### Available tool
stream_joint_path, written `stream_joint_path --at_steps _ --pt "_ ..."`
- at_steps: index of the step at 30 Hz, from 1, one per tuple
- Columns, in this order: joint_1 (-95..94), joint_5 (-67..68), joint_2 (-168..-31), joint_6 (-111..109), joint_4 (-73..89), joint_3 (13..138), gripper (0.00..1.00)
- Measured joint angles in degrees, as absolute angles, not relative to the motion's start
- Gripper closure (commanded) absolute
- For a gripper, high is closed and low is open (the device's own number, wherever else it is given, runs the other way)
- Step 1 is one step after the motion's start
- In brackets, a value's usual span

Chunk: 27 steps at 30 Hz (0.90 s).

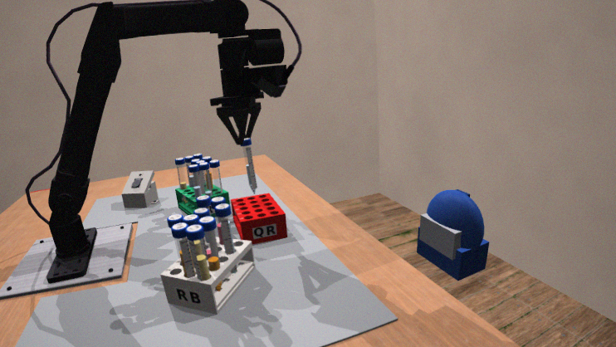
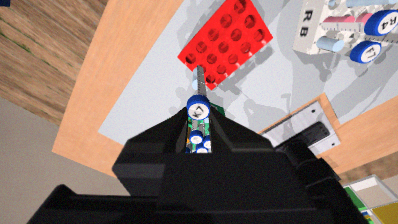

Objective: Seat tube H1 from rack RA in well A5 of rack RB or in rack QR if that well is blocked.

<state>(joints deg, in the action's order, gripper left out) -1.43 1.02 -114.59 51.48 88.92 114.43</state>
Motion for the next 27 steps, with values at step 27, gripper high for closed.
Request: stream_joint_path --at_steps 27 --pt "-1.3 1.0 -113.3 51.5 89.4 112.8 1.00"
